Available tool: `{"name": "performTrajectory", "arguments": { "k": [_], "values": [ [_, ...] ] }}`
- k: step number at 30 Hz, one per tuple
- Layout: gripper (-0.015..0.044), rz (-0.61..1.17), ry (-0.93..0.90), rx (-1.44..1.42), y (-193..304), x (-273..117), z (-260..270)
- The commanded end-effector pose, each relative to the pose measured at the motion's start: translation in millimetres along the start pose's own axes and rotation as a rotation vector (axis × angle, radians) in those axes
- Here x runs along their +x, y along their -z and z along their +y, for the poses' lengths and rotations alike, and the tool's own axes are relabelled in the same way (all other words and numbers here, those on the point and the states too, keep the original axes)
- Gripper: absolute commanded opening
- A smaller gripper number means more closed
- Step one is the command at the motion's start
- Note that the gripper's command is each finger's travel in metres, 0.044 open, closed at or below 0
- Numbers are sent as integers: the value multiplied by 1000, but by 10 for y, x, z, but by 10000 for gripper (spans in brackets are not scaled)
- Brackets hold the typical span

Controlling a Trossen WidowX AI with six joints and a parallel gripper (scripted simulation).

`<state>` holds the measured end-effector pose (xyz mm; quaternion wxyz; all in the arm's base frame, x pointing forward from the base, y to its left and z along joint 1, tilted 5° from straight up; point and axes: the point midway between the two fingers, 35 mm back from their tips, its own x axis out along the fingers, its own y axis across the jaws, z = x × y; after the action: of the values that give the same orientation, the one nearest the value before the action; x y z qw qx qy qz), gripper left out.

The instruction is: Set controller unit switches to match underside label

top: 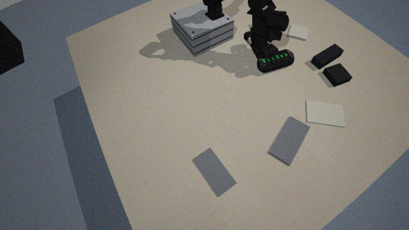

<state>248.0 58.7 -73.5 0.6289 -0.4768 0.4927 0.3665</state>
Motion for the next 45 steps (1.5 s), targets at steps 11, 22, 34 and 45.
{"name": "performTrajectory", "arguments": {
  "k": [11,22,34,45],
  "values": [
    [0,3,-2,0,2,47,-122],
    [0,3,-1,0,-9,85,-250],
    [0,7,-1,-1,-17,-51,-257],
    [0,3,-3,0,17,-521,-39]
  ]
}}
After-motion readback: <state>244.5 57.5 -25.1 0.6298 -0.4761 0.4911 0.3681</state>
